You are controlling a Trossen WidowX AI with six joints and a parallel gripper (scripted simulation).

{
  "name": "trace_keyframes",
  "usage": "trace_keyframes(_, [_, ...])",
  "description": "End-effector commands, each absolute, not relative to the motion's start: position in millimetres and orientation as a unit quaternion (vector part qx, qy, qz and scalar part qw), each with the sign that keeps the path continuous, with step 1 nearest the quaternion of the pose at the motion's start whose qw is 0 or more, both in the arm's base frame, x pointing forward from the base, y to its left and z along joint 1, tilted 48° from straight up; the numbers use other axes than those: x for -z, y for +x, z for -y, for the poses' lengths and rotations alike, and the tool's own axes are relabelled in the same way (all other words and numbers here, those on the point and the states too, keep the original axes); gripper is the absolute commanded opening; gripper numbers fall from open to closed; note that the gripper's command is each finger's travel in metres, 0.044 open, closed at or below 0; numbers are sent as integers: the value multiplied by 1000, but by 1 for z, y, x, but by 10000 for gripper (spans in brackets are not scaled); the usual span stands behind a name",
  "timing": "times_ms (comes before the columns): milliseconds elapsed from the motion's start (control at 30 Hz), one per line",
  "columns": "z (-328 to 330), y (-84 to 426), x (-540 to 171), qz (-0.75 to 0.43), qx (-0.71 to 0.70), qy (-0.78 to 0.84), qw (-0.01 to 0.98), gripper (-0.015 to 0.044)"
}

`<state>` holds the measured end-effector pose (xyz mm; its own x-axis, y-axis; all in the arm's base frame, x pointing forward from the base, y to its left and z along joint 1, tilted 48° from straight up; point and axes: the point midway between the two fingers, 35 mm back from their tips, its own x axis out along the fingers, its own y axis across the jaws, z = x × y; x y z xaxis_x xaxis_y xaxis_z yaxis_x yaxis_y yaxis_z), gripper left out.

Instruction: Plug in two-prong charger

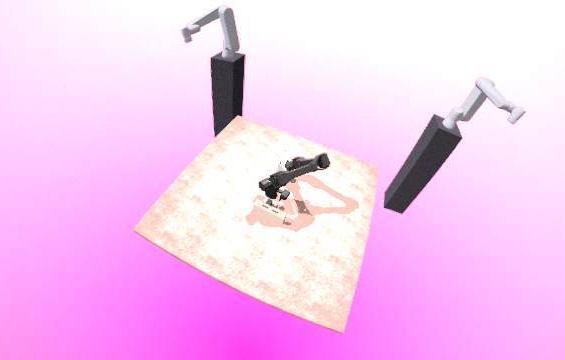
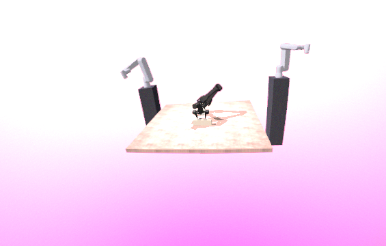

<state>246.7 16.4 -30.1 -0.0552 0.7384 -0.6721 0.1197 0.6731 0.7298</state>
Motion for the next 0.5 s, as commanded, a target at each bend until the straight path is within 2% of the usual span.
trace_keyframes(0, [3,256,16,-620,-218,340,673,440])
trace_keyframes(200, [39,266,-17,-488,-157,372,774,440])
trace_keyframes(467, [40,266,-18,-484,-155,373,776,440])
